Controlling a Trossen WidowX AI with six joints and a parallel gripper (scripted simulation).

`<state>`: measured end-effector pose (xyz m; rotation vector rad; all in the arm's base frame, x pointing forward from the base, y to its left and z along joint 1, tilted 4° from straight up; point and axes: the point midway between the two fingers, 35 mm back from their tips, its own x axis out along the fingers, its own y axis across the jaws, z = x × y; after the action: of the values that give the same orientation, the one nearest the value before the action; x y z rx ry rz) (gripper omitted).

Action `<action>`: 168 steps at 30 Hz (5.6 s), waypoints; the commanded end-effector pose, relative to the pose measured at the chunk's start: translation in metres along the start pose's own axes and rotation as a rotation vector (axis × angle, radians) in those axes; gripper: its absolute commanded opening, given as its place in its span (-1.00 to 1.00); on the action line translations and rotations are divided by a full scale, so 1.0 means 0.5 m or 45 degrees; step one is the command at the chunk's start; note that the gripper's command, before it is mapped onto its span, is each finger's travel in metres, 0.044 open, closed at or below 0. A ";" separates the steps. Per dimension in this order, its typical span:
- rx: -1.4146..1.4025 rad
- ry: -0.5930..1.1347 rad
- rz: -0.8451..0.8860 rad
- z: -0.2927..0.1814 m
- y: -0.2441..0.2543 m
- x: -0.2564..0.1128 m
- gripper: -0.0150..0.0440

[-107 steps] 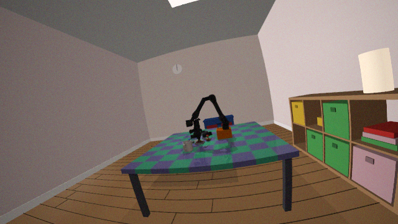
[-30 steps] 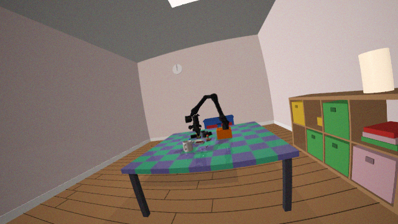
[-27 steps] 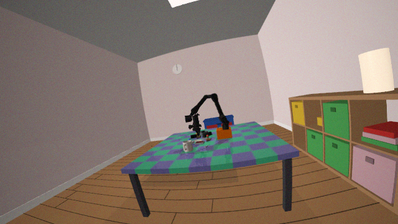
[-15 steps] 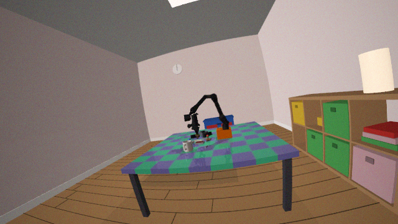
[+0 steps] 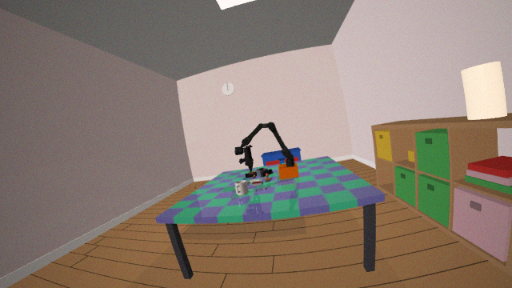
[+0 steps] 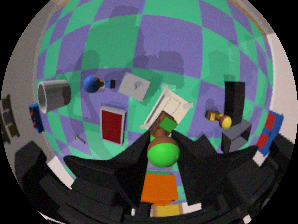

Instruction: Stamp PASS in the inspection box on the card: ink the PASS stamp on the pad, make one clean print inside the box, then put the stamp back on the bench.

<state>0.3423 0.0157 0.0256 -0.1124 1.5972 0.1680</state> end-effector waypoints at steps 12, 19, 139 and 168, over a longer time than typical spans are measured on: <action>-0.040 -0.003 -0.007 0.009 -0.055 0.004 -0.49; -0.040 -0.003 -0.008 0.009 -0.055 0.014 -0.49; -0.032 -0.003 -0.009 0.007 -0.055 0.139 -0.49; -0.032 -0.003 -0.009 0.007 -0.055 0.143 -0.49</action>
<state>0.3475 -0.0084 -0.0454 -0.1374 1.5956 0.1880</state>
